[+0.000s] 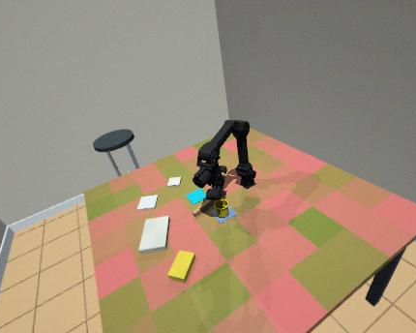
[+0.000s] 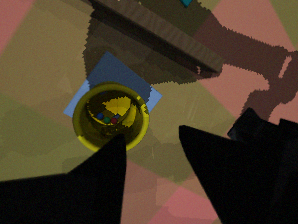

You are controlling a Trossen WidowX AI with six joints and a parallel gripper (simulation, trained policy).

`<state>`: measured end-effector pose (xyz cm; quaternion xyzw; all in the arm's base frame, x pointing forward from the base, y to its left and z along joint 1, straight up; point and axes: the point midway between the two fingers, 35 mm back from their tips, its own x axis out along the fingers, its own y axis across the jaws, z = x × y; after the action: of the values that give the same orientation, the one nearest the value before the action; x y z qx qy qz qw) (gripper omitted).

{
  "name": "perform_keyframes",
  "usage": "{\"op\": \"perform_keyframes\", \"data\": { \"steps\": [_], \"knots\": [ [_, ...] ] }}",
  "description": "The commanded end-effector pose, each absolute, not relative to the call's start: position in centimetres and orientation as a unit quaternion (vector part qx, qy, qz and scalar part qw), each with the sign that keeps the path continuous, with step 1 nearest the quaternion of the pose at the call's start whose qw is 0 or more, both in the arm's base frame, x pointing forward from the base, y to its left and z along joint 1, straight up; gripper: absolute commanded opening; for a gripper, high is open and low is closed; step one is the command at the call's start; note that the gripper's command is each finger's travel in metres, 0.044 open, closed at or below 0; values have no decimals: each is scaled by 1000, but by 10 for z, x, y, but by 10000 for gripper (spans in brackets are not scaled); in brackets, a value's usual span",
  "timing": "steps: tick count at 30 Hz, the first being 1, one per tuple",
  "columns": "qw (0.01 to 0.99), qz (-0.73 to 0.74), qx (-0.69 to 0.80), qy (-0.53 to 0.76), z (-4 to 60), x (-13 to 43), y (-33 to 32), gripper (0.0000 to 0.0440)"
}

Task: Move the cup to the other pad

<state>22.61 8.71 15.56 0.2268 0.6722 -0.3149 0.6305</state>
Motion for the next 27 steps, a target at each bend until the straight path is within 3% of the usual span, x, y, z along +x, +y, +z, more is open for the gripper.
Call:
{"op": "perform_keyframes", "data": {
  "steps": [1,27],
  "knots": [
    [625,-328,221,673,146,224,86,191],
    [617,-341,182,685,76,217,84,192]
  ]
}}
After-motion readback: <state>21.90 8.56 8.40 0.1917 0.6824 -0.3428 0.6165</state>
